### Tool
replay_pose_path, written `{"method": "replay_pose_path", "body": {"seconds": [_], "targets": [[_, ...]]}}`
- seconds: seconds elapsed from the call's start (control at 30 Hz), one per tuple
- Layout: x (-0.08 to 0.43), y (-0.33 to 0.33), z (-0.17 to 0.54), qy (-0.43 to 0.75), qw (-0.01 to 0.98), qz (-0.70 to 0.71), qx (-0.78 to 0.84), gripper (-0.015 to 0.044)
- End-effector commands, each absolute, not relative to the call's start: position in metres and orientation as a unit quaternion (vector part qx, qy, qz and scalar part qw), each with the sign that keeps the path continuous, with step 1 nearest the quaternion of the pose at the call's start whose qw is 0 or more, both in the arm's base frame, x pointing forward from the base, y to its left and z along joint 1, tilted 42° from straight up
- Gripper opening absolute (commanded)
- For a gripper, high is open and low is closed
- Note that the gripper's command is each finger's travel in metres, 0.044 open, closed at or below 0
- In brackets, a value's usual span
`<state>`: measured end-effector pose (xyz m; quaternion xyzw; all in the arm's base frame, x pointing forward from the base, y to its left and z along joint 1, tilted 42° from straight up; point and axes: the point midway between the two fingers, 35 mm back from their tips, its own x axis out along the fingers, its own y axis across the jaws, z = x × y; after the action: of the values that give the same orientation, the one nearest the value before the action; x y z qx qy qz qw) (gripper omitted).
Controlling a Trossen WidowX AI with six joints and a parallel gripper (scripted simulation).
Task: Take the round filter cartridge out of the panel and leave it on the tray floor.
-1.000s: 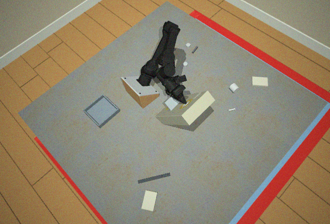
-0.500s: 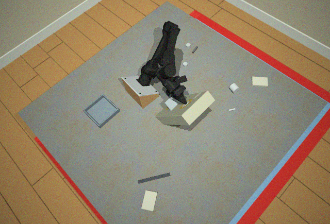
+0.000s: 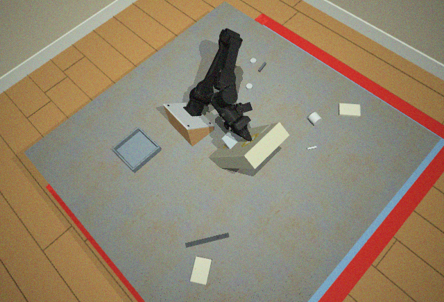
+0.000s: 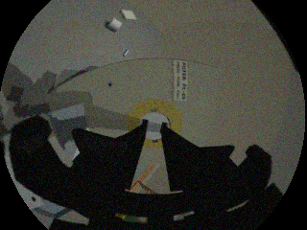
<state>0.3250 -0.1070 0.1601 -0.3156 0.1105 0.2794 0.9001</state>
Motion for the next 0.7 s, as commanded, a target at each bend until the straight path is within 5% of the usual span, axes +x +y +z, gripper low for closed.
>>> {"method": "replay_pose_path", "body": {"seconds": [0.0,0.67], "targets": [[0.3261,-0.1065,0.1585,0.113,0.901,0.278,-0.313,0.0107],[0.3341,-0.1022,0.1549,0.113,0.901,0.278,-0.314,0.0107]]}}
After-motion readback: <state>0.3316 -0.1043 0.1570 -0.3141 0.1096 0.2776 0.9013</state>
